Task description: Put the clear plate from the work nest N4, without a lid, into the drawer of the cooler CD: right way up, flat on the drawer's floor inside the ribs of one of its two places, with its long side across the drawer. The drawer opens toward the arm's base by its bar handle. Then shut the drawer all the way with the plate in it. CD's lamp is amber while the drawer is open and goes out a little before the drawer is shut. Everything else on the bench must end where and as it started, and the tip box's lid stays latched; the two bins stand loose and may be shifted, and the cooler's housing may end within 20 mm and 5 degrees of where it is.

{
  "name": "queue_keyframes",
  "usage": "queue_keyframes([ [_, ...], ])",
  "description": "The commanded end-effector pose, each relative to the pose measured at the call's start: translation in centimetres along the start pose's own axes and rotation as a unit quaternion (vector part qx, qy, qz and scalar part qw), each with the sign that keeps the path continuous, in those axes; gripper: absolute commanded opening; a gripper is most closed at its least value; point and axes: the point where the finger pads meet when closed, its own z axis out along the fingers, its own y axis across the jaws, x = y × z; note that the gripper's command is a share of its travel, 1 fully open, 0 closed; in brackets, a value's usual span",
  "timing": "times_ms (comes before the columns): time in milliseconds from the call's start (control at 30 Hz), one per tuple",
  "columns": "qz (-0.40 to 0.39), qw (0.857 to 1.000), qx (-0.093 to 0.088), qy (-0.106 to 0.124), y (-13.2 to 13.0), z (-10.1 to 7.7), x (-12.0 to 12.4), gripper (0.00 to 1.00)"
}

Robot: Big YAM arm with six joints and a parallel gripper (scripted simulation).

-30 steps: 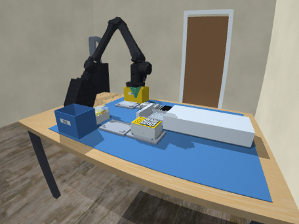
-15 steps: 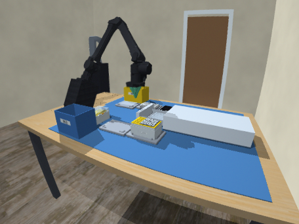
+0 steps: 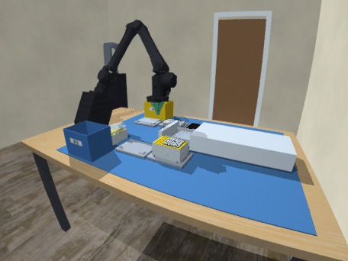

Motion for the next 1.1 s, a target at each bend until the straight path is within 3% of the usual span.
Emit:
queue_keyframes([
  [0,0.001,1.0,-0.003,-0.003,0.3,1.1,-0.4,0.0],
  [333,0.001,1.0,-0.003,-0.003,0.3,2.2,-0.4,0.0],
  [367,-0.004,1.0,0.008,-0.002,-0.1,1.4,-0.8,0.0],
  [433,0.001,1.0,-0.003,-0.003,0.4,2.6,-0.4,0.0],
  [1067,0.001,1.0,-0.004,-0.002,0.4,4.9,-0.4,0.0],
])
